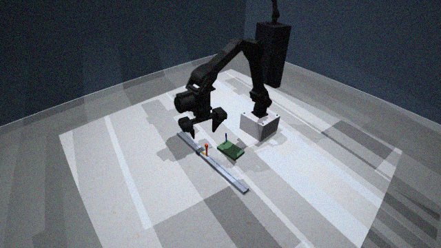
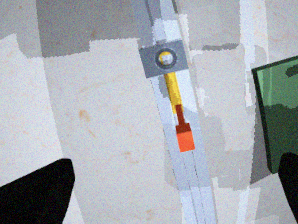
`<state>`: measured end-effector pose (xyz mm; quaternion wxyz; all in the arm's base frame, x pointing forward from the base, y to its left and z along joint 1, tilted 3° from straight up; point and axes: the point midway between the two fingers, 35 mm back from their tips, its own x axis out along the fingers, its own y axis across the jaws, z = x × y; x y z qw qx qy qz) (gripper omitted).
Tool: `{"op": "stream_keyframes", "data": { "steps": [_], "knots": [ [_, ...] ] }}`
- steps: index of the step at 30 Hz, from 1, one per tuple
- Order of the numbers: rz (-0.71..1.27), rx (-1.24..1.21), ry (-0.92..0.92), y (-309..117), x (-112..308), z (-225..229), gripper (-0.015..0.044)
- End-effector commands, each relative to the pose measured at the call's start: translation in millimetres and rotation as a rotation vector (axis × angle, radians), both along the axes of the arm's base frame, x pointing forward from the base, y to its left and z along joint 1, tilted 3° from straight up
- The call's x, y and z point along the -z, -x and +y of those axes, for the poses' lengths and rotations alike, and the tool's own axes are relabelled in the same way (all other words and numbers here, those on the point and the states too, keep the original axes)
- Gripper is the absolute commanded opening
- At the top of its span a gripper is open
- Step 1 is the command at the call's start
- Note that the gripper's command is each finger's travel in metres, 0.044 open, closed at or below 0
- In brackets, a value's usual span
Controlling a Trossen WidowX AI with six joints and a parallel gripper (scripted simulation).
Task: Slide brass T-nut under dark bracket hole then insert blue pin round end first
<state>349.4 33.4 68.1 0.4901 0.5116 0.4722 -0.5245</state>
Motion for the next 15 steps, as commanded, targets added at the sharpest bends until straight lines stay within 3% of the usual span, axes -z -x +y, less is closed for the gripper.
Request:
{"op": "stream_keyframes", "data": {
  "steps": [1, 12, 15],
  "knots": [
    [0.008, -0.053, -0.009, 6, -3, -1, 0.044],
    [0.045, -1.077, -0.013, 117, -3, -19, 0.044],
    [0.049, -1.208, -0.012, 132, -1, -22, 0.044]
  ]
}}
